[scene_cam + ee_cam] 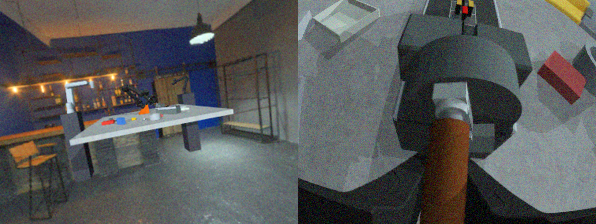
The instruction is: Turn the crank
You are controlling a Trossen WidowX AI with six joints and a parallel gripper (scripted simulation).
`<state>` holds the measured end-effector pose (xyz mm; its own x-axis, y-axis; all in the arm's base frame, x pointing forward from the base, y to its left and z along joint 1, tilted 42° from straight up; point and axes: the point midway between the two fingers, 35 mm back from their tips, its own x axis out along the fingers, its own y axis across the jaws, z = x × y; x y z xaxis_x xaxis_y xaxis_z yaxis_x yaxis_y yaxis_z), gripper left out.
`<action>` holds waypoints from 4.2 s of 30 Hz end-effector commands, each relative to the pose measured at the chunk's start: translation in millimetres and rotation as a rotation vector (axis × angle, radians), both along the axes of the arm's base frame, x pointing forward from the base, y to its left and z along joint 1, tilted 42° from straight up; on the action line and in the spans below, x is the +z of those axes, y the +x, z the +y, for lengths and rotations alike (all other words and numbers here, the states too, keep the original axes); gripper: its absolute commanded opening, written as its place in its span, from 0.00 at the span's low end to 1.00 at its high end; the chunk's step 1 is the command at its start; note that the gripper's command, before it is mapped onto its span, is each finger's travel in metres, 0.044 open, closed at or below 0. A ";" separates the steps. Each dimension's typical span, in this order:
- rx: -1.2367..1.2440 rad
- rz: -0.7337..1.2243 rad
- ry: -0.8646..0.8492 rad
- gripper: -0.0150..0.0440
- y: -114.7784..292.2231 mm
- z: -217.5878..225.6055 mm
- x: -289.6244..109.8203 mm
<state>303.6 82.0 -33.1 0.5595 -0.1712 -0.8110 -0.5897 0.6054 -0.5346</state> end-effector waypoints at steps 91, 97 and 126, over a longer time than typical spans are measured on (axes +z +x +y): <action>0.011 0.021 0.004 0.25 3.8 -45.6 -41.8; 0.011 0.021 0.004 0.25 6.2 -48.0 -40.1; 0.011 0.021 0.004 0.25 11.4 -51.5 -34.2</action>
